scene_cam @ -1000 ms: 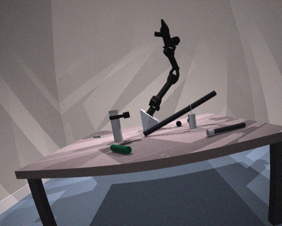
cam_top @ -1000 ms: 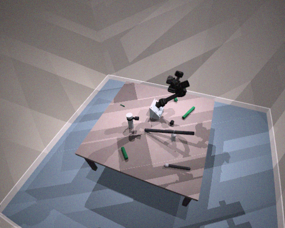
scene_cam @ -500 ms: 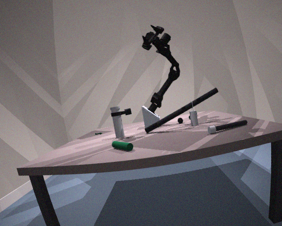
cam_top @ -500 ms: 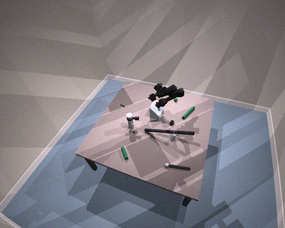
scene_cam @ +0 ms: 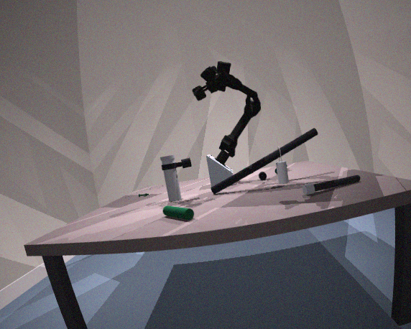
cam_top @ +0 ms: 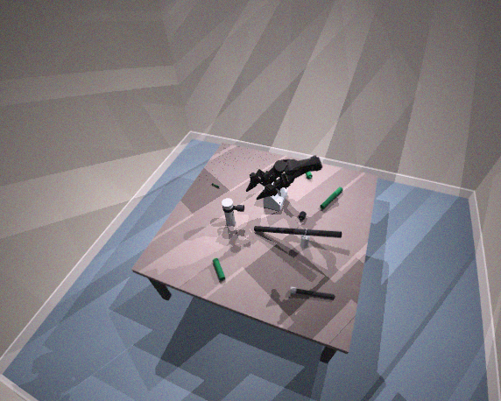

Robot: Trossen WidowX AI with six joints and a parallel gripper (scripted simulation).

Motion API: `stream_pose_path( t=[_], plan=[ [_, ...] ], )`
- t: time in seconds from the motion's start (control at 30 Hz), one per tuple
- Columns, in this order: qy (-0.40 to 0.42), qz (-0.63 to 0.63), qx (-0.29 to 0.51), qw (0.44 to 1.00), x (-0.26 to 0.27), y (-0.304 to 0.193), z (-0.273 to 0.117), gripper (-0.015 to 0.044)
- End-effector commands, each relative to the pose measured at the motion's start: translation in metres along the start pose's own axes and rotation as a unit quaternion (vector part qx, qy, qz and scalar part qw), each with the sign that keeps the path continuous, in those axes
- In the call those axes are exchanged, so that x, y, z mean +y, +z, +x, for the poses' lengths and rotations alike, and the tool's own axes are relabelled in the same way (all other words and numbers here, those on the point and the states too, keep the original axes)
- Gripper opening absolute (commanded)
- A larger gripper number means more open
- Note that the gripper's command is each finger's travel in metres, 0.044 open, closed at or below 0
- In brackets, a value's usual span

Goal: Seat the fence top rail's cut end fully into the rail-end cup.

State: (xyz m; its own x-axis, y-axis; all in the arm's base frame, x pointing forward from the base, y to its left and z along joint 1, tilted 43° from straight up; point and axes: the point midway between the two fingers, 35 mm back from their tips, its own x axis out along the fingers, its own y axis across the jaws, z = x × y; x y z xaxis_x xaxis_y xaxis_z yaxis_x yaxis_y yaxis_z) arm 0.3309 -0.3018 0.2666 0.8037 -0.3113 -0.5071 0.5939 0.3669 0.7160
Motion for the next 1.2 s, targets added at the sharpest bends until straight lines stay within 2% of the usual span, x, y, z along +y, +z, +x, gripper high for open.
stream_pose_path(
  t=[0.0, 0.23, 0.43, 0.9, 1.0, 1.17],
  plan=[
    [0.007, -0.115, 0.150, 0.982, -0.034, -0.071, 0.012, 0.0440],
    [0.084, -0.218, 0.292, 0.928, -0.057, -0.145, 0.000, 0.0440],
    [0.190, -0.270, 0.366, 0.870, -0.065, -0.198, -0.023, 0.0440],
    [0.208, -0.302, 0.362, 0.857, -0.071, -0.198, -0.021, 0.0440],
    [0.236, -0.373, 0.346, 0.828, -0.086, -0.193, -0.013, 0.0440],
    [0.296, -0.513, 0.303, 0.747, -0.120, -0.184, 0.000, 0.0440]
  ],
)
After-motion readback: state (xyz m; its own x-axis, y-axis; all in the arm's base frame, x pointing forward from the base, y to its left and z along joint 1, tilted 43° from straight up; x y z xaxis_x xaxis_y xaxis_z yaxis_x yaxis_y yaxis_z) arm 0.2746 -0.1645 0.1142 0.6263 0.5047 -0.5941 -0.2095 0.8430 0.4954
